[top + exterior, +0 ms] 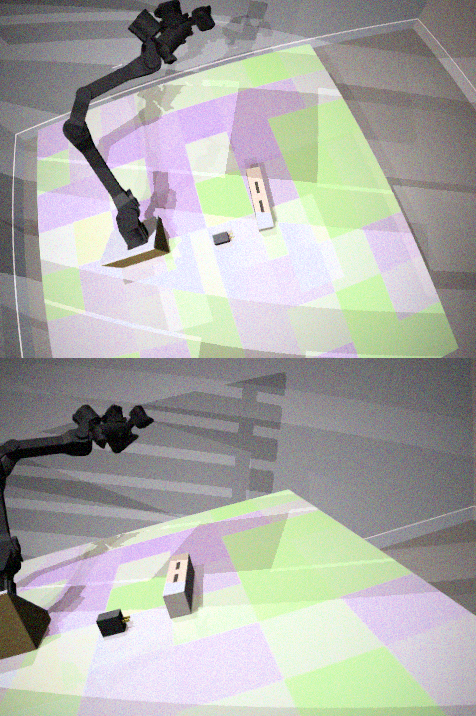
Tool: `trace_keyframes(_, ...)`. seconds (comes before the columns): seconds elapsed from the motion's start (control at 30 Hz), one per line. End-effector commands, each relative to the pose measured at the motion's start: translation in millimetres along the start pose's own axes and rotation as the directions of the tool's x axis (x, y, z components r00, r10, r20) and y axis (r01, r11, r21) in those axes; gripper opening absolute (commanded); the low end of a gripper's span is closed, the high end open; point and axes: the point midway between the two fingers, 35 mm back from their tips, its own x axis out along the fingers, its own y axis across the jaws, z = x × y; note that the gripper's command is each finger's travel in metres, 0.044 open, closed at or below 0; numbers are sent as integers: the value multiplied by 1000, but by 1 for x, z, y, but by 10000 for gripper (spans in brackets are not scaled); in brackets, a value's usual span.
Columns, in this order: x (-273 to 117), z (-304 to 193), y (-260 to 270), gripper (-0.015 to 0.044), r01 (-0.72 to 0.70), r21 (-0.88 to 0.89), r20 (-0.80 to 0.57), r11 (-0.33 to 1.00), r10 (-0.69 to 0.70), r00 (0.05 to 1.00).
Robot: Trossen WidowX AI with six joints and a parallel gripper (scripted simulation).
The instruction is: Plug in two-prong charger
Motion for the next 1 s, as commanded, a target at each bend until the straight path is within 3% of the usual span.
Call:
trace_keyframes(0.0,-1,-30,-23,440,44,-6,-82,999,-44,996)
trace_keyframes(0.4,-41,-158,-122,440,207,-83,-449,975,-222,865)
trace_keyframes(0.97,-178,-301,-214,440,362,-103,-831,926,-281,481)
